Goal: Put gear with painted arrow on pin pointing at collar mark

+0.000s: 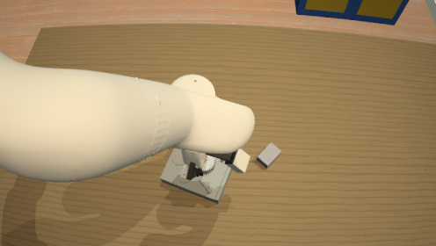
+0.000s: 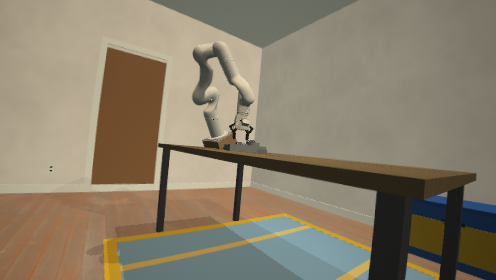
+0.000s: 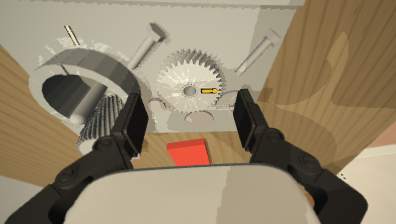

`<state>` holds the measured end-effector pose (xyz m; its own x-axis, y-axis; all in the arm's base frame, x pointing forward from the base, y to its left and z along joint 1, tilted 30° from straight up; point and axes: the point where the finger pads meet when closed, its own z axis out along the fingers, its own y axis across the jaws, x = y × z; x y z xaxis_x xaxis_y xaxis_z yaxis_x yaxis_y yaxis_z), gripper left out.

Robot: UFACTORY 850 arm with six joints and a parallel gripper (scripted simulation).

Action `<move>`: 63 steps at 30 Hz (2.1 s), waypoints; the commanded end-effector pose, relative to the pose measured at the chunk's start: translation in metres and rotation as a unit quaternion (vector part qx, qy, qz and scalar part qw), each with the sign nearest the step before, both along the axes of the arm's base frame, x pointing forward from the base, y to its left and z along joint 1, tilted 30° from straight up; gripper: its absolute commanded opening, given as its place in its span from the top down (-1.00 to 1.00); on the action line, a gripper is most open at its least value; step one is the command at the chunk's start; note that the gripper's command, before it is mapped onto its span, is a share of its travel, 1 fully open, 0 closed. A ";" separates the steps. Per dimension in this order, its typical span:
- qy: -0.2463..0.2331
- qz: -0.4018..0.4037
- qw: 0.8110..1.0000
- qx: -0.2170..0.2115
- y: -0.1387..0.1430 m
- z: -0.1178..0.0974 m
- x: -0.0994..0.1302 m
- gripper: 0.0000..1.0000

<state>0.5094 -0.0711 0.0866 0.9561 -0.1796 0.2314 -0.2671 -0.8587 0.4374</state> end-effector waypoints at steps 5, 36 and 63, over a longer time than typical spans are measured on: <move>-0.001 0.000 1.000 0.000 0.000 0.001 0.001 -0.87; -0.001 0.000 1.000 0.000 0.000 0.001 0.002 -0.87; -0.001 0.000 1.000 0.000 -0.003 -0.006 0.002 -0.87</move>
